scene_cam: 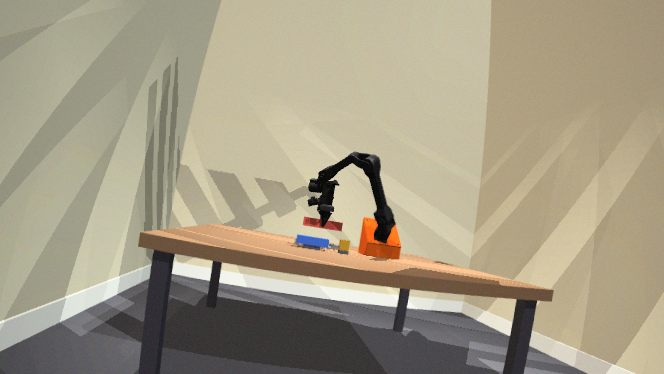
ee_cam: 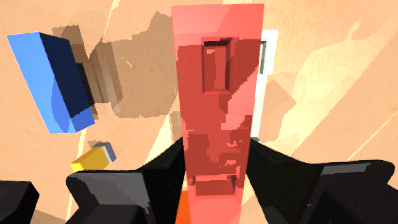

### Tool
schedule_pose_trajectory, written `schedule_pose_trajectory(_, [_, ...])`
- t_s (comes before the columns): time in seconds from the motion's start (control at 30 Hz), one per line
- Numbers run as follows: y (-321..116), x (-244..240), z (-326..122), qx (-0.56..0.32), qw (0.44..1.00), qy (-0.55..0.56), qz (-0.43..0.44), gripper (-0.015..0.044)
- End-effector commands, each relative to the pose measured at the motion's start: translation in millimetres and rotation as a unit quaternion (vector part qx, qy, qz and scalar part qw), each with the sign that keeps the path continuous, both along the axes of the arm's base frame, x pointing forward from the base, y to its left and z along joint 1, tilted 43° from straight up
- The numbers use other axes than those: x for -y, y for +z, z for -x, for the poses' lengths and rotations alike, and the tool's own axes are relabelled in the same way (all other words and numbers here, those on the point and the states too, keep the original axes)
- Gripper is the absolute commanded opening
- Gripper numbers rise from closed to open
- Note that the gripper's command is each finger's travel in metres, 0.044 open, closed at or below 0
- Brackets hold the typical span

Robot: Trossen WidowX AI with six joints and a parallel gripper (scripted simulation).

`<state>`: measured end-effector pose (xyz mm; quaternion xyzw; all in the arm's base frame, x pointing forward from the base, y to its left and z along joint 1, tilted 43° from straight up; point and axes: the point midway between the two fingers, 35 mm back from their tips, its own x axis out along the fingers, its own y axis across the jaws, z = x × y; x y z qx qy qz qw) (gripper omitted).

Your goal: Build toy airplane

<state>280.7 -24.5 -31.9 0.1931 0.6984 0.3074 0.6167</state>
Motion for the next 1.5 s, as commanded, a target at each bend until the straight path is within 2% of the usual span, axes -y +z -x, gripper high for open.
schedule_pose_trajectory(0.0, [-12.1,4.6,2.0,-0.002,1.0,0.001,0.0,0.0])
schedule_pose_trajectory(0.5, [-53.2,20.3,10.1,-0.005,1.0,-0.002,0.0,0.0])
schedule_pose_trajectory(0.77, [-53.1,20.3,10.1,-0.005,1.0,-0.002,0.0,0.0197])
schedule_pose_trajectory(1.47, [-54.0,19.7,10.2,-0.005,1.0,-0.002,0.0,0.0197])
